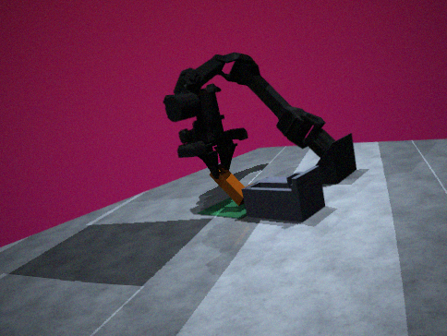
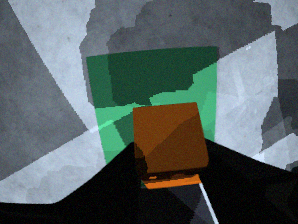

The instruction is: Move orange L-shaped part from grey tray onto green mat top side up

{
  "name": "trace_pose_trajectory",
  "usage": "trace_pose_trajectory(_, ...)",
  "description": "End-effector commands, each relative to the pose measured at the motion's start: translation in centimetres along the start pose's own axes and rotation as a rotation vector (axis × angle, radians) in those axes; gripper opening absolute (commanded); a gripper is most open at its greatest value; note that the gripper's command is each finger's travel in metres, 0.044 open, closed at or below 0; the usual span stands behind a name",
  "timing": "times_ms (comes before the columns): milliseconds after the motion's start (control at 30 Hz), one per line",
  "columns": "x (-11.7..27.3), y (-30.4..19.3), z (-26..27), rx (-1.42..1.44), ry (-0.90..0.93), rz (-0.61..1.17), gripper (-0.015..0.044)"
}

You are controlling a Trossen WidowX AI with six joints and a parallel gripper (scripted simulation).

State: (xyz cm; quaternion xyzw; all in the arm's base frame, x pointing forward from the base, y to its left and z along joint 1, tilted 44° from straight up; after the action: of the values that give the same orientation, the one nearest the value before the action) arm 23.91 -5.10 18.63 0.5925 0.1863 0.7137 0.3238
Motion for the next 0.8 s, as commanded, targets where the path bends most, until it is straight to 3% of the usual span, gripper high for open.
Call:
trace_pose_trajectory(0,-0.7,0.0,0.0,0.003,0.002,-0.004,0.0)
trace_pose_trajectory(367,-0.7,0.0,-0.1,0.001,-0.001,-0.001,0.0)
trace_pose_trajectory(767,0.7,-0.1,0.1,0.004,0.007,0.005,0.0315)
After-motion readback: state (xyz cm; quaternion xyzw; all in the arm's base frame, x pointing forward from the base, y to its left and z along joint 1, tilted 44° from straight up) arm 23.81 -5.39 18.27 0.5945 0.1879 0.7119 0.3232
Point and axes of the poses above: the point midway between the two fingers, 35 mm back from their tips, its own x axis back along the fingers, its own z axis across the jaws, y = z × x, the point moved 4 cm from there along x, back along the fingers, and after that the axes turned 15 degrees about -x, right-handed, at the moved point
